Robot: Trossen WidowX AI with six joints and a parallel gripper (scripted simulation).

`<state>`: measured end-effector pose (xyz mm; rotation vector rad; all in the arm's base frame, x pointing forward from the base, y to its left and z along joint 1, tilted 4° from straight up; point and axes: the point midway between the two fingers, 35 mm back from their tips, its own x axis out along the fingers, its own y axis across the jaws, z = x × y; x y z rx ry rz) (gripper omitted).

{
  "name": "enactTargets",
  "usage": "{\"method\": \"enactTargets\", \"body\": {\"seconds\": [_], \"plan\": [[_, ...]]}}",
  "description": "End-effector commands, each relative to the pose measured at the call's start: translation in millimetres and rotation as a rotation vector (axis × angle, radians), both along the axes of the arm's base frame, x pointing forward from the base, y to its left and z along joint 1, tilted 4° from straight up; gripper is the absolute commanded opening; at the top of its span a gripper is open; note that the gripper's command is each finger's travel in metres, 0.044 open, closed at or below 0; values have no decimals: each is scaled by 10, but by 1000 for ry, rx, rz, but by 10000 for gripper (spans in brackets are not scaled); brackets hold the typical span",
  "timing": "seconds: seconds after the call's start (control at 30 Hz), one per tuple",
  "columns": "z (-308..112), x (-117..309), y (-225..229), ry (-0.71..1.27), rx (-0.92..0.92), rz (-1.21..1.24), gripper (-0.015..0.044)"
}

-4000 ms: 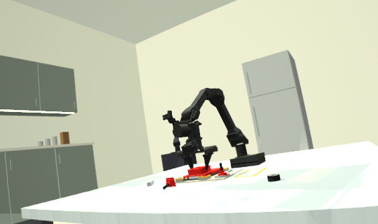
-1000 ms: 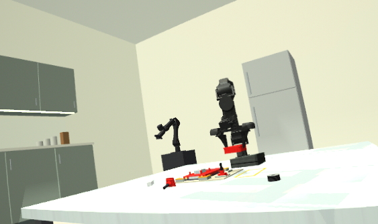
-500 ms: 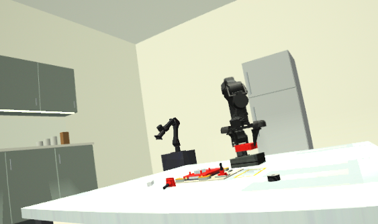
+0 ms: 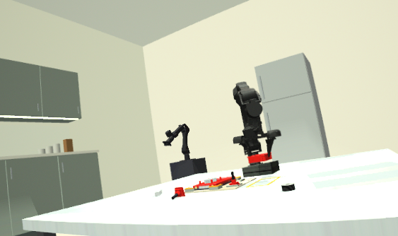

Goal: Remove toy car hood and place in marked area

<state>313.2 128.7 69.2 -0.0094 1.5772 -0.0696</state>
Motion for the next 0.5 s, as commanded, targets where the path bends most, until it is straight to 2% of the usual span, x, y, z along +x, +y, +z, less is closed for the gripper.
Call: {"method": "enactTargets", "body": {"seconds": [0.0,0.47], "plan": [[-47,-6,-1,4,0,-6,0],[-173,-3,-4,4,0,-6,0]]}}
